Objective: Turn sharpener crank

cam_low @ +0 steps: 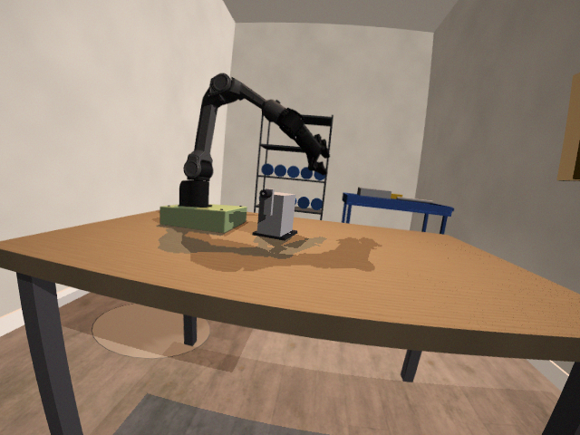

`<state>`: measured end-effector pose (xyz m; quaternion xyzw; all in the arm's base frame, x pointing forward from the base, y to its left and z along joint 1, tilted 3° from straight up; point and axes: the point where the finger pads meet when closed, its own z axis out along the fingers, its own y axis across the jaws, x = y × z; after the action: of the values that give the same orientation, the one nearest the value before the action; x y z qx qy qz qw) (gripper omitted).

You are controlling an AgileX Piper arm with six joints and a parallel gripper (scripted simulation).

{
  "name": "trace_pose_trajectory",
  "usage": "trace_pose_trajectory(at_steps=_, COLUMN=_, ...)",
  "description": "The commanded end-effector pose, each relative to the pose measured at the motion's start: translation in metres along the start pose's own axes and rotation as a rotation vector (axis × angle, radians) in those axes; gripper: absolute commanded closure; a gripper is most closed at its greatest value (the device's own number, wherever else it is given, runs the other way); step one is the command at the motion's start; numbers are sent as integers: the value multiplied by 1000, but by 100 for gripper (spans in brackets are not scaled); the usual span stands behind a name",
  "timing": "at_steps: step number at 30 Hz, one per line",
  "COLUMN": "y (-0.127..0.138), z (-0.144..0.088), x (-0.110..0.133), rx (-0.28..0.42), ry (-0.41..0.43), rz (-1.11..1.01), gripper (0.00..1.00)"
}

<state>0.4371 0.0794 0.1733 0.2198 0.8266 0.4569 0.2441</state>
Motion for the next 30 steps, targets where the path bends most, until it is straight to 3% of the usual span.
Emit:
trace_pose_trajectory(at_steps=1, y=1, z=0, x=0, rx=-1, ry=-1, rz=-1, gripper=0)
trace_pose_trajectory(at_steps=17, y=1, z=0, x=0, rx=-1, ry=-1, rz=-1, gripper=0)
trace_pose_trajectory(at_steps=18, y=6, z=-3, x=-2, rx=-3, ry=-2, rz=-5, gripper=31)
trace_pose_trajectory(at_steps=21, y=19, z=-11, x=-6, rx=-3, ry=-2, rz=-5, gripper=31)
trace_pose_trajectory(at_steps=30, y=-15, z=-40, x=-6, rx=159, ry=6, rz=202, gripper=31)
